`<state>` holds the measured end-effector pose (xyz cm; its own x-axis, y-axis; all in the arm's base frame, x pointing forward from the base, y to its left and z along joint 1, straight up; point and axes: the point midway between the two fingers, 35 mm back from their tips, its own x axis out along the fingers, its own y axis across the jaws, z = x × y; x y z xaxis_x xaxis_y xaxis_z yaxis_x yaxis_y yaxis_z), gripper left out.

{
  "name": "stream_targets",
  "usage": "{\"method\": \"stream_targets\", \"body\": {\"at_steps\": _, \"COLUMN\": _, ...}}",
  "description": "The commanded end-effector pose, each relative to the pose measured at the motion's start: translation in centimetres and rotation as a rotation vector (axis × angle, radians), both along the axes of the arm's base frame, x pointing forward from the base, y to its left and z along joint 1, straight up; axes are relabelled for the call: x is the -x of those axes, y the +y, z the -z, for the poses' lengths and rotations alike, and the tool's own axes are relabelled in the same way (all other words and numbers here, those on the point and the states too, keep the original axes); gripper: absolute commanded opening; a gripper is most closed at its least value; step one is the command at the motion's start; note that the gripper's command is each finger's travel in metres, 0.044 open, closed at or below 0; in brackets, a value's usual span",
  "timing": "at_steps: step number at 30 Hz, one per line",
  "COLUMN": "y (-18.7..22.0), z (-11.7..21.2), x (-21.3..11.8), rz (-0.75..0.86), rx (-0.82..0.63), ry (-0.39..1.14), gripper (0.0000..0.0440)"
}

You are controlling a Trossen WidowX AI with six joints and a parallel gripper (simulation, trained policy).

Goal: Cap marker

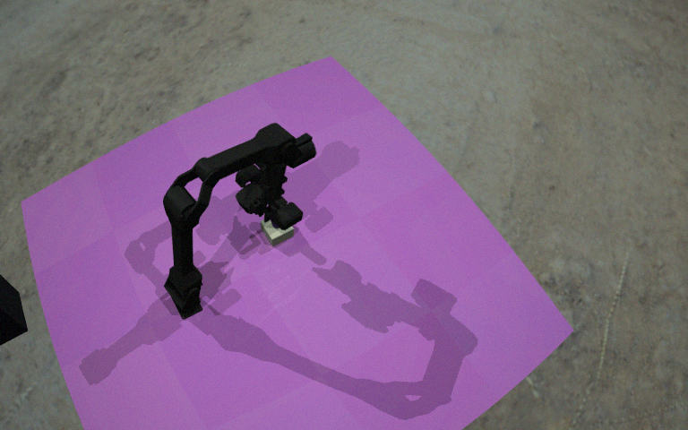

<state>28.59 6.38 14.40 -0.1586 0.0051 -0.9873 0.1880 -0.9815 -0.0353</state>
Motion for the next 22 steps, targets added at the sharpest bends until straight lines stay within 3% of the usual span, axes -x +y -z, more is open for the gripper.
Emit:
{"method": "stream_targets", "body": {"at_steps": 1, "y": -0.1, "z": -0.4, "x": 0.8, "rz": 0.003, "rx": -0.015, "ry": 0.015, "gripper": 0.0088}}
{"method": "stream_targets", "body": {"at_steps": 22, "y": -0.3, "z": -3.0, "x": 3.8, "rz": 0.030, "rx": -0.084, "ry": -0.027, "gripper": 0.0067}}
